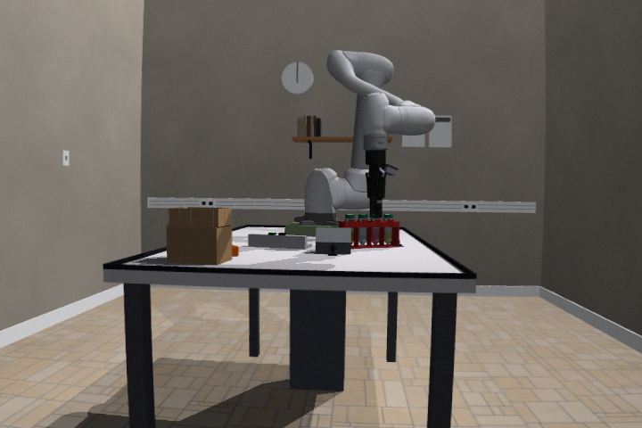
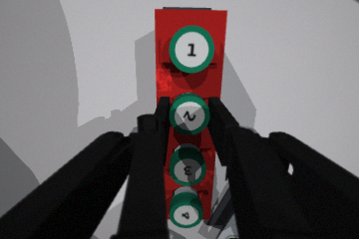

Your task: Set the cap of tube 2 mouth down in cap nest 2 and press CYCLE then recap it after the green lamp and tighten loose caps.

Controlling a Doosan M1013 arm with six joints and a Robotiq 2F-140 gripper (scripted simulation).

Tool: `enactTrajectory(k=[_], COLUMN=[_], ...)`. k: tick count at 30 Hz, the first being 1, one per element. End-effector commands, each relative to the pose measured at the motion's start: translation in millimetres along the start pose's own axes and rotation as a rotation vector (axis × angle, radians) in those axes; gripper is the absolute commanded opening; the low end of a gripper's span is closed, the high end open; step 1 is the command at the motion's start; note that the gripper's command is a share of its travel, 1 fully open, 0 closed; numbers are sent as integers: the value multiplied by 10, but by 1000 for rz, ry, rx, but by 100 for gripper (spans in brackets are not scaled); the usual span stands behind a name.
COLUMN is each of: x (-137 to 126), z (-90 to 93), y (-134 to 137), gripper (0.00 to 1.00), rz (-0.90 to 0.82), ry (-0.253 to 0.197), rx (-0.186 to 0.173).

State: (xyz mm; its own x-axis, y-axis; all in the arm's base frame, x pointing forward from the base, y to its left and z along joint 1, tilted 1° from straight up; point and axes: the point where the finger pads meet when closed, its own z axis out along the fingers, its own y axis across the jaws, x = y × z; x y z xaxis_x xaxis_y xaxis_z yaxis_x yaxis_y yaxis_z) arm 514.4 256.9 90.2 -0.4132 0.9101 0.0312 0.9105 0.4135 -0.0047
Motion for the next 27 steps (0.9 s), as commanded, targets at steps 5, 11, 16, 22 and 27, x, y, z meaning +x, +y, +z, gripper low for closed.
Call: enactTrajectory(k=[5, 11, 16, 22, 27], x=[1, 1, 1, 1, 1], z=[-5, -4, 4, 4, 4], y=[5, 4, 5, 5, 5], gripper=[30, 30, 41, 41, 41], rz=[455, 532, 532, 532, 531], ry=[-18, -20, -20, -20, -20], rx=[-3, -4, -4, -4, -4])
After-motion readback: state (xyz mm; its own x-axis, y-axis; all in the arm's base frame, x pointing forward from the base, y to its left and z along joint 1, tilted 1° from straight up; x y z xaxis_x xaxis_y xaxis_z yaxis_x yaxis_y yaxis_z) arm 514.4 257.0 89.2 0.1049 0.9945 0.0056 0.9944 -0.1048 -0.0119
